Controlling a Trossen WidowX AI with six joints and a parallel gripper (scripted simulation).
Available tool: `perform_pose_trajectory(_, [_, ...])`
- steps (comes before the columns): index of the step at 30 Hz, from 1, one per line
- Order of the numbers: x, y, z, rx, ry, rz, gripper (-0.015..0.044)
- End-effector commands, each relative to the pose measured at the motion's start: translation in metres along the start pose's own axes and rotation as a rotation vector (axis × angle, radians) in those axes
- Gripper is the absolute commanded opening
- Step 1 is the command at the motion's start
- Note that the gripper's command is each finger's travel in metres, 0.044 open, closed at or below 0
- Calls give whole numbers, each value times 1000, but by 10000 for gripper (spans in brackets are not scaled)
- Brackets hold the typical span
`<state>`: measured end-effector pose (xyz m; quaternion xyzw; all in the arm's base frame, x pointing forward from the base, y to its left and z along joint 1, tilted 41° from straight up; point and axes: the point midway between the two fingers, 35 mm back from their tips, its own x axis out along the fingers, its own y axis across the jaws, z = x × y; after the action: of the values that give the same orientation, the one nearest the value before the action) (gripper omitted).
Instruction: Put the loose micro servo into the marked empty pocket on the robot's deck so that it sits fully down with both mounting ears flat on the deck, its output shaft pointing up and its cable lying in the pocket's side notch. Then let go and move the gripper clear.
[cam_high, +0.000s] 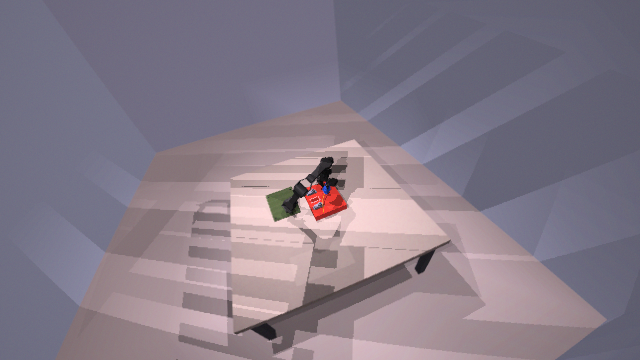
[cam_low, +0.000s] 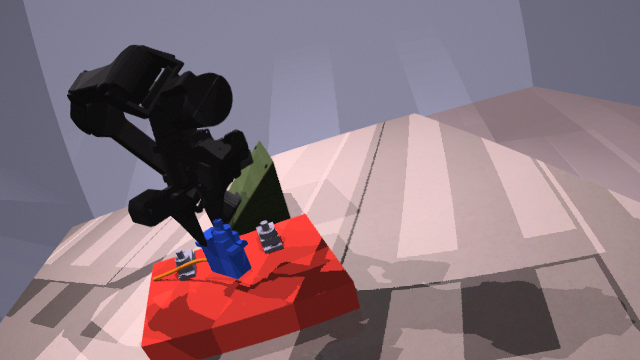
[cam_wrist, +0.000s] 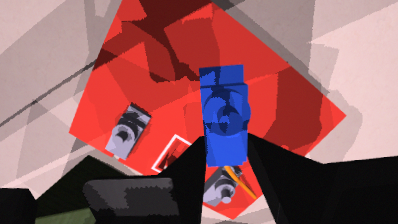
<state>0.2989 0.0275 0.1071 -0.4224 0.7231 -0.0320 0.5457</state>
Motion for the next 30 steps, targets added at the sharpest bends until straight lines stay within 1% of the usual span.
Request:
perform_pose_trajectory(1, [-1, 2, 1, 121, -4, 4, 0])
perform_pose_trajectory(17, [-1, 2, 1, 667, -2, 5, 0])
perform_pose_trajectory(24, [-1, 3, 0, 689, -2, 5, 0])
perform_pose_trajectory(30, [-1, 16, -16, 689, -1, 6, 0])
